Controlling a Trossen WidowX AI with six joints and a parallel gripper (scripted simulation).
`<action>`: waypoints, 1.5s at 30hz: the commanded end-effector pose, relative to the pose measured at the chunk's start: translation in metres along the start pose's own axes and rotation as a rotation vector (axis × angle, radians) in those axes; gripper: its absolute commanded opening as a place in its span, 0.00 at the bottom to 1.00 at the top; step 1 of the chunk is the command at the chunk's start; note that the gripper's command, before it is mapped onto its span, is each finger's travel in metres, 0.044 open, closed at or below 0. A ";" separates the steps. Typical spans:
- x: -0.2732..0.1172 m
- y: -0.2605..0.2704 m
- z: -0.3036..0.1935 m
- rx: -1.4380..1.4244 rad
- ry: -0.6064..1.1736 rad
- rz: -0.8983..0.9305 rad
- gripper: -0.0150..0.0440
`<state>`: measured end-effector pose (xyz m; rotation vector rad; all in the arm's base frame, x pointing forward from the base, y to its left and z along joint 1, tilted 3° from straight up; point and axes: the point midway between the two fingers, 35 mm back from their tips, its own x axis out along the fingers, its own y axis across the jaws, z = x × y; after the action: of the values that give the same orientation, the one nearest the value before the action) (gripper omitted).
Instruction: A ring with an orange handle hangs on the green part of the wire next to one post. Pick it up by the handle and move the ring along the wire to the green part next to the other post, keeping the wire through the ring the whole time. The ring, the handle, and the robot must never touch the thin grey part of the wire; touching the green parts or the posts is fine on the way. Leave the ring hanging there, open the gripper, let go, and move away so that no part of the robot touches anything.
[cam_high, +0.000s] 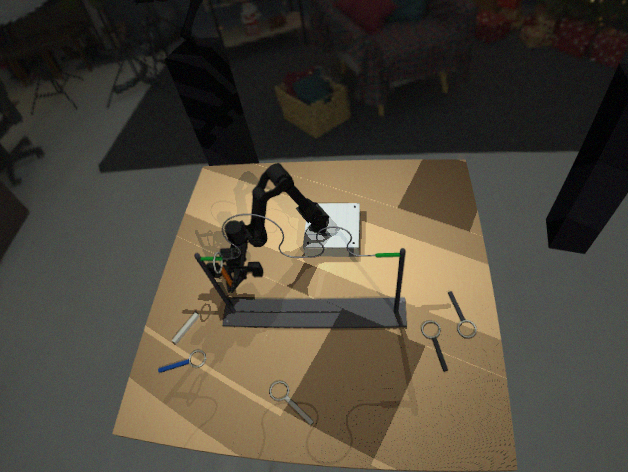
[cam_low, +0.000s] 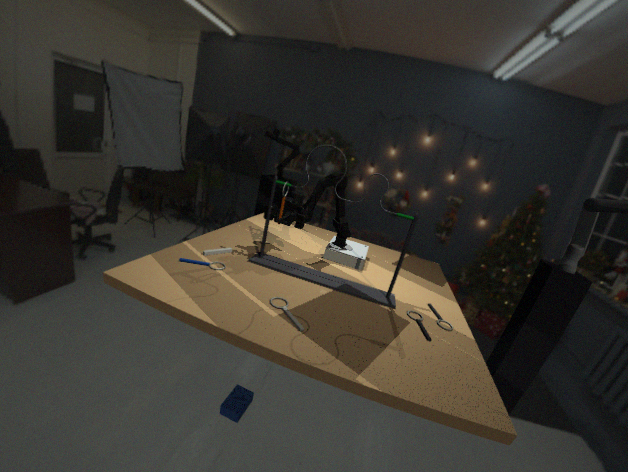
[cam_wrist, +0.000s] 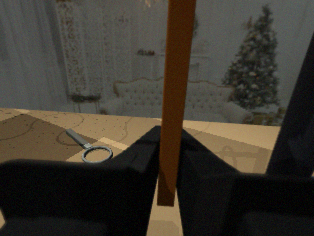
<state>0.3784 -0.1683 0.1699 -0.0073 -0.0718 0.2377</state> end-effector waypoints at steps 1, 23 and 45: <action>0.000 0.000 0.008 -0.006 -0.004 -0.001 0.00; 0.000 0.001 0.020 -0.007 -0.004 -0.002 0.00; 0.000 0.019 0.020 -0.004 -0.003 -0.001 0.00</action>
<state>0.3744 -0.1539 0.1889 -0.0058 -0.0721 0.2405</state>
